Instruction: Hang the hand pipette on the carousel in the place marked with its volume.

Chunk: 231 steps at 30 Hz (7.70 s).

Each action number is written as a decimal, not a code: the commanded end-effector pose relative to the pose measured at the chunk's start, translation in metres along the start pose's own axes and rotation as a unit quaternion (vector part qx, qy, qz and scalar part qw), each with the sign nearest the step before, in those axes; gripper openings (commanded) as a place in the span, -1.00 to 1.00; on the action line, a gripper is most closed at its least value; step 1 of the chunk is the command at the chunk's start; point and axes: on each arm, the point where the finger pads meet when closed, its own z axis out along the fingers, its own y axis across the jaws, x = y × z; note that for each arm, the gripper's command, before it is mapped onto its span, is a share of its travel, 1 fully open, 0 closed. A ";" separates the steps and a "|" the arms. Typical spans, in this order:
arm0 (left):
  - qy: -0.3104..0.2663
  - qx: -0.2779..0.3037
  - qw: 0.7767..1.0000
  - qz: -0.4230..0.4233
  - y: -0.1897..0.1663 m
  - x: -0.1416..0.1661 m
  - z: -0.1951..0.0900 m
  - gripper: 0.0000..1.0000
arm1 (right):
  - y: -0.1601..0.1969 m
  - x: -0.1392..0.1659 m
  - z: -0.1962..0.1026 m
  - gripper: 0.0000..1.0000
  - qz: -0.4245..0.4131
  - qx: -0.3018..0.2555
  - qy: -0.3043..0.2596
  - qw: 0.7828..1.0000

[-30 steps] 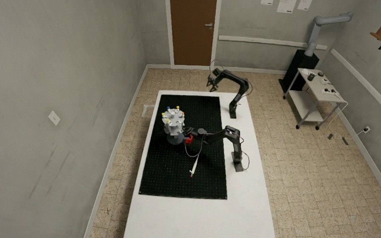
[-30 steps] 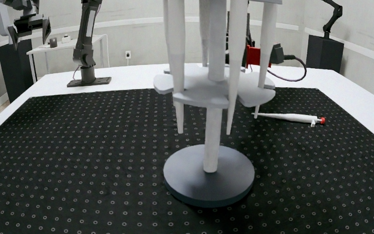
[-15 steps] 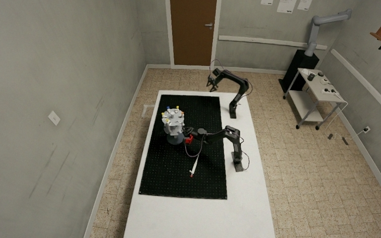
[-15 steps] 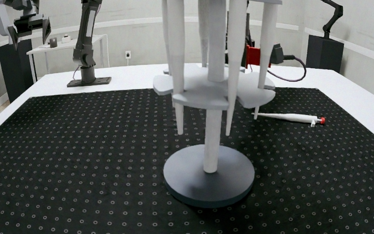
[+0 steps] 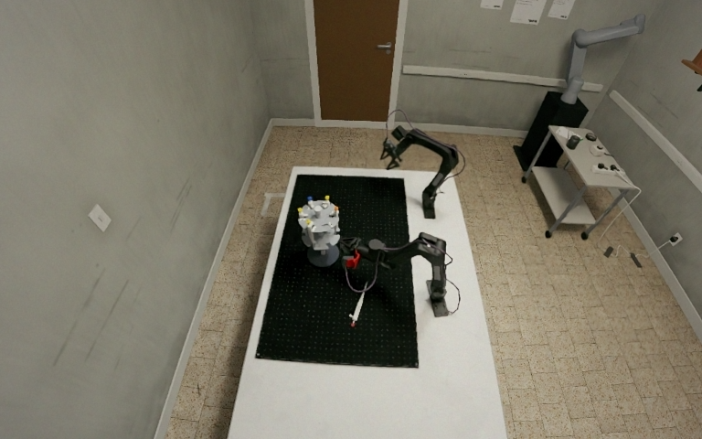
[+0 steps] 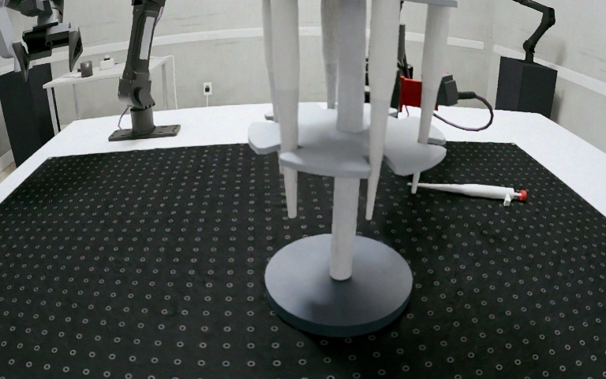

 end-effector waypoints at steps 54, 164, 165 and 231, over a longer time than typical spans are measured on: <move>0.120 -0.149 0.904 0.381 -0.041 -0.118 -0.207 1.00 | -0.004 -0.007 -0.004 1.00 -0.006 0.004 -0.012 1.000; 0.000 -0.022 0.998 0.064 0.000 -0.008 -0.087 -0.02 | -0.004 -0.007 -0.004 1.00 -0.006 0.004 -0.012 1.000; 0.000 -0.022 0.998 0.064 0.000 -0.008 -0.087 -0.02 | -0.004 -0.007 -0.004 1.00 -0.006 0.004 -0.012 1.000; -0.004 0.044 0.999 0.012 -0.028 -0.006 -0.047 -0.02 | -0.004 -0.007 -0.004 1.00 -0.006 0.004 -0.012 1.000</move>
